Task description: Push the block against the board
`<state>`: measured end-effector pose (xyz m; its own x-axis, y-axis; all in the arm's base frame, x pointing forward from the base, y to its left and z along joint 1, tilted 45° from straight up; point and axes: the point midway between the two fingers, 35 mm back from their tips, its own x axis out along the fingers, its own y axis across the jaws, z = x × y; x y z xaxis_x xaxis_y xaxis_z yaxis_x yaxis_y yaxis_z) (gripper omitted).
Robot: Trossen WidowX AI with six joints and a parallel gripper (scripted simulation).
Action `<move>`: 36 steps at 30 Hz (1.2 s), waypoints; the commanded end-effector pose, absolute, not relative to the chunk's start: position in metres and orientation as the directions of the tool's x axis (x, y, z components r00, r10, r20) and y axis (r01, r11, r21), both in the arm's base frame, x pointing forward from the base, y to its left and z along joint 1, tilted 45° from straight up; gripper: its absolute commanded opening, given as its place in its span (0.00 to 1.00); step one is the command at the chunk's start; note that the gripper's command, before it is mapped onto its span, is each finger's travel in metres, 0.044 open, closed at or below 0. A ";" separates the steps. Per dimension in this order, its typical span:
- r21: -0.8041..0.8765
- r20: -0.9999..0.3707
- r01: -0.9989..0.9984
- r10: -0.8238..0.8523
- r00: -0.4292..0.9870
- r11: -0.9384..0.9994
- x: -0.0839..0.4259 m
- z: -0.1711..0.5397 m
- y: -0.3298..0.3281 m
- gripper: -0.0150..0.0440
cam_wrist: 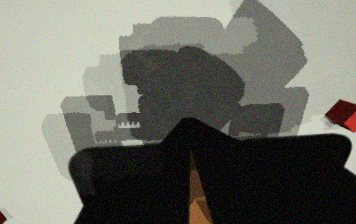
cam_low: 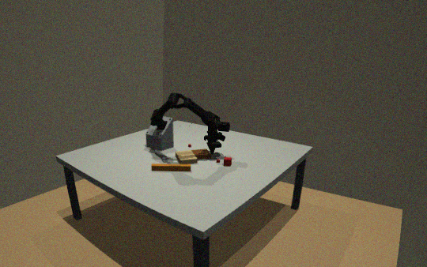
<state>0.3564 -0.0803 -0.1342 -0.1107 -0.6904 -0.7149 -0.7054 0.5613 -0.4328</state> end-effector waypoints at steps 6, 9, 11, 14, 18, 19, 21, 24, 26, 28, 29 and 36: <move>-0.436 -0.714 -0.703 -0.692 -0.110 0.562 0.368 -0.144 -0.073 0.25; -0.436 -0.714 -0.703 -0.692 -0.110 0.562 0.372 -0.147 -0.071 0.25; -0.436 -0.714 -0.703 -0.692 -0.110 0.562 0.374 -0.149 -0.069 0.25; -0.436 -0.714 -0.703 -0.692 -0.110 0.562 0.377 -0.151 -0.067 0.25; -0.436 -0.714 -0.703 -0.692 -0.110 0.562 0.381 -0.155 -0.064 0.25; -0.436 -0.714 -0.703 -0.692 -0.110 0.562 0.382 -0.156 -0.063 0.25; -0.436 -0.714 -0.703 -0.692 -0.110 0.562 0.382 -0.156 -0.063 0.25; -0.437 -0.713 -0.705 -0.693 -0.107 0.559 0.382 -0.144 -0.056 0.25; -0.436 -0.715 -0.703 -0.690 -0.109 0.562 0.386 -0.123 -0.035 0.25; -0.435 -0.716 -0.703 -0.690 -0.109 0.563 0.386 -0.114 -0.027 0.25; -0.435 -0.716 -0.703 -0.690 -0.109 0.563 0.386 -0.114 -0.027 0.25; -0.446 -0.712 -0.696 -0.695 -0.104 0.562 0.384 -0.118 -0.028 0.25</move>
